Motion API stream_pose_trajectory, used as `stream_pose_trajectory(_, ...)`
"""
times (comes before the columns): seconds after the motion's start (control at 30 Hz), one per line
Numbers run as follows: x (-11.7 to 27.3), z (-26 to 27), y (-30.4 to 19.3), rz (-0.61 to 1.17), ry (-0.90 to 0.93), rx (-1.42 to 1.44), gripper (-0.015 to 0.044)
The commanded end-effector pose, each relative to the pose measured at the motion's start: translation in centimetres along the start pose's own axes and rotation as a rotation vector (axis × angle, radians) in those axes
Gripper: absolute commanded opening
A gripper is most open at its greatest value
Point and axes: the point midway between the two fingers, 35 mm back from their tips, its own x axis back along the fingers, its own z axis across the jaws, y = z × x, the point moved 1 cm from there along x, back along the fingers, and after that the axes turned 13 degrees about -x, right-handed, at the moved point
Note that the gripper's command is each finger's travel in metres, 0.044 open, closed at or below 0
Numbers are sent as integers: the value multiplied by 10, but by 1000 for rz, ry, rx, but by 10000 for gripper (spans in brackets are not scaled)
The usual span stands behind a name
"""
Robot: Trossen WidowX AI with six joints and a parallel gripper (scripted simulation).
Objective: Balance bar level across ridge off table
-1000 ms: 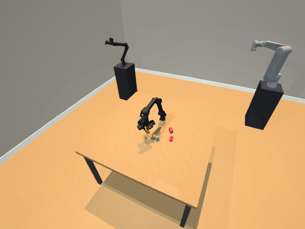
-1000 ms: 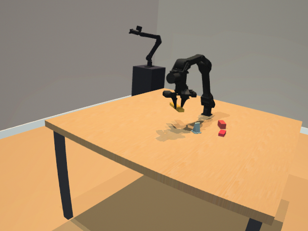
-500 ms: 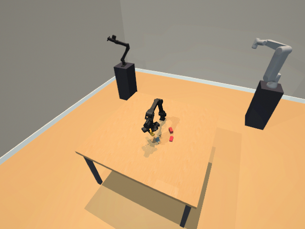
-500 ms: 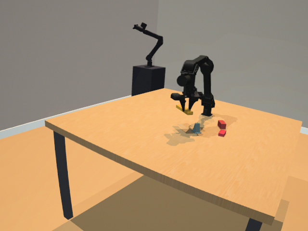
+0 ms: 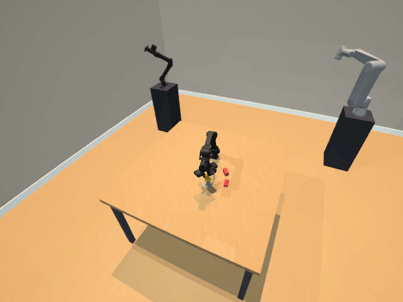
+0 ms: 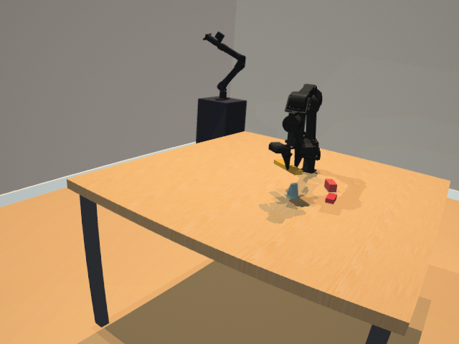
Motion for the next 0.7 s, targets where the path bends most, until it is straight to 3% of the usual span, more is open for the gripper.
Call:
stream_pose_trajectory(0.0,2,14,13,-8,2,17,0)
stream_pose_trajectory(0.67,-17,27,22,-9,3,32,0)
